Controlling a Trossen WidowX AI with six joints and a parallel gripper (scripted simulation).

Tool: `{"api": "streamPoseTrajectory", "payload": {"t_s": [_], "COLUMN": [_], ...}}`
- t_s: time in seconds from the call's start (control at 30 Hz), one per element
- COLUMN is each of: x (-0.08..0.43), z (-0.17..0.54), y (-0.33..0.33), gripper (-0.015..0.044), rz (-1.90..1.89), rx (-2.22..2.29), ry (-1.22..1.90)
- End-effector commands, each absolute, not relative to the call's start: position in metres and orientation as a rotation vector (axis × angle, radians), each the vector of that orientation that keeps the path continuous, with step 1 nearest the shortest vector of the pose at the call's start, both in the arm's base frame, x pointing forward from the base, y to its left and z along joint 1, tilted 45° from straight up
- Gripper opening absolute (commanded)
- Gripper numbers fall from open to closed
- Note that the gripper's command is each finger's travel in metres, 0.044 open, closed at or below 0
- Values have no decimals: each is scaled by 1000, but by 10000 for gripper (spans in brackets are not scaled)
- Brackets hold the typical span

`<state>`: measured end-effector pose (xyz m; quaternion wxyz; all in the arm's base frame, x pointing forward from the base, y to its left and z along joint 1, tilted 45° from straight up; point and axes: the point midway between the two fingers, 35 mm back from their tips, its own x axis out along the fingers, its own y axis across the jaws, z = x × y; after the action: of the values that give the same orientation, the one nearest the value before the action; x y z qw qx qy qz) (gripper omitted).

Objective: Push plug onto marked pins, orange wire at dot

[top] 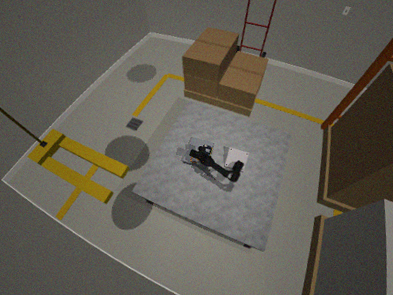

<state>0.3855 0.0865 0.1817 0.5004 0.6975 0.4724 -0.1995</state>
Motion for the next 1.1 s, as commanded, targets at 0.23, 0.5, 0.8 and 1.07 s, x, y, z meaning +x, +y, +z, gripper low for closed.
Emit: {"api": "streamPoseTrajectory", "payload": {"t_s": [0.23, 0.5, 0.8, 1.07], "x": [385, 383, 380, 376], "z": [164, 152, 141, 132], "y": [100, 109, 118, 127], "gripper": [115, 115, 115, 115], "rz": [-789, -1042, -1369, -1696], "rx": [1910, 2034, 2142, 2202], "ry": [1293, 1367, 1416, 1419]}}
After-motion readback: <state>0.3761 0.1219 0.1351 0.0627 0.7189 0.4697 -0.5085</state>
